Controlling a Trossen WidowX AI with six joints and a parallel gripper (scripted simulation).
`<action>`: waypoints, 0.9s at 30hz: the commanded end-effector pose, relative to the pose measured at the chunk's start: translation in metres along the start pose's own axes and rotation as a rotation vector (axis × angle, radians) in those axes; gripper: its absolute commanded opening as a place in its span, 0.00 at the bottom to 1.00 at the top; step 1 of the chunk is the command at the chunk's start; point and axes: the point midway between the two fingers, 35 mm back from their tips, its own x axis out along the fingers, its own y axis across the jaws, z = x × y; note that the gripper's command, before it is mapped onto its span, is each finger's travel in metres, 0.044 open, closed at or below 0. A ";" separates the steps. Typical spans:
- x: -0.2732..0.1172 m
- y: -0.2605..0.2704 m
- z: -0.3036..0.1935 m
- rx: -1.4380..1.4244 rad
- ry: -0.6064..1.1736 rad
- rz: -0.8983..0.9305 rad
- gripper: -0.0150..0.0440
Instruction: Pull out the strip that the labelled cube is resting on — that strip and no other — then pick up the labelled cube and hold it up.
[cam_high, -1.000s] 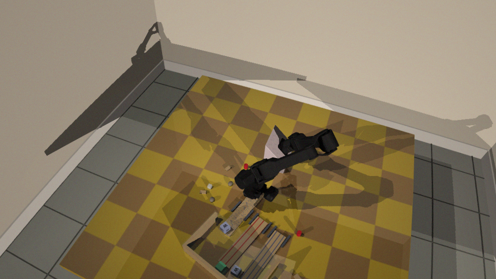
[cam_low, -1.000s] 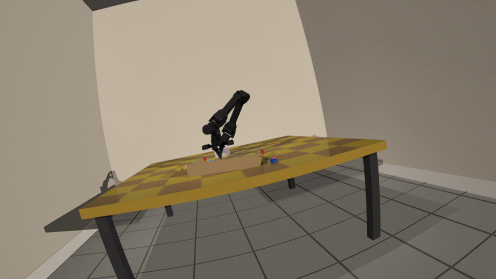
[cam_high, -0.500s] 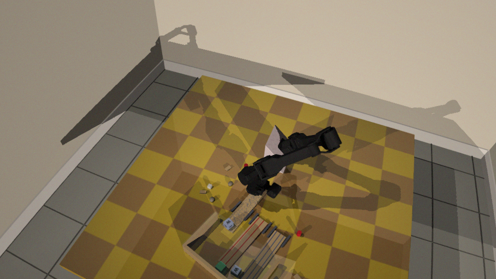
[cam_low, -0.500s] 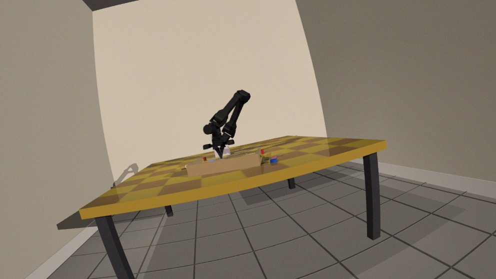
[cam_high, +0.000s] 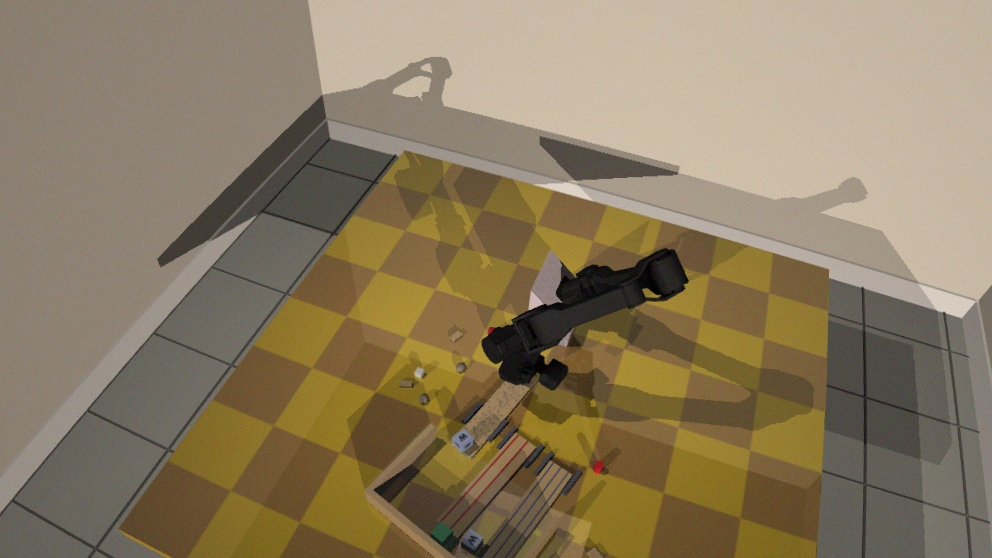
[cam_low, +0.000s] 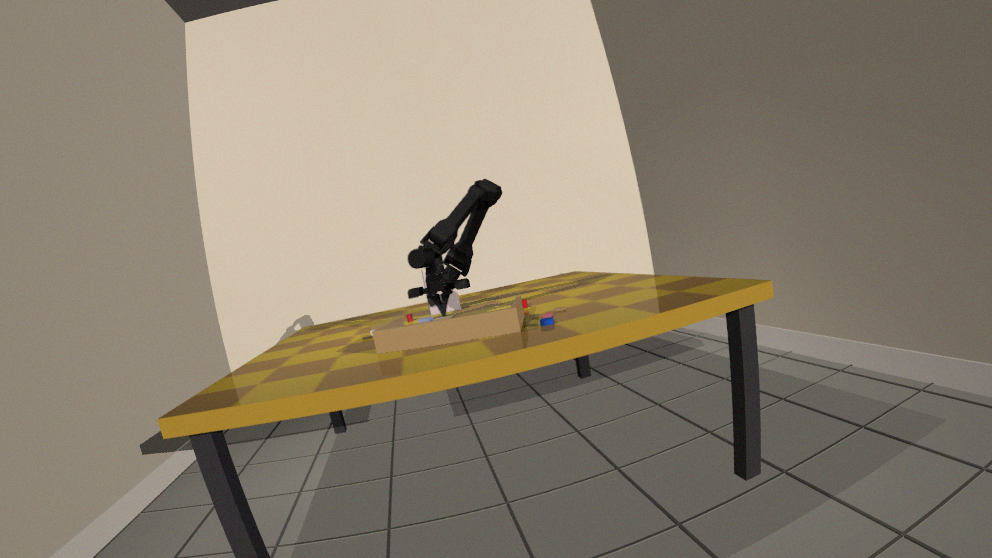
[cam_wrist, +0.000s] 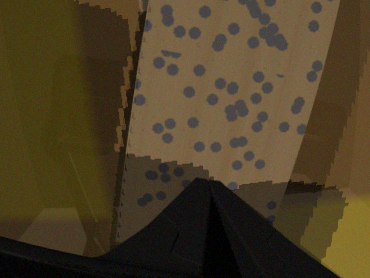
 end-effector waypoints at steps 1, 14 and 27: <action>0.004 0.000 -0.015 0.005 0.023 0.000 0.25; 0.004 0.001 -0.030 0.006 0.024 0.000 0.25; 0.004 0.001 -0.030 0.006 0.024 0.000 0.25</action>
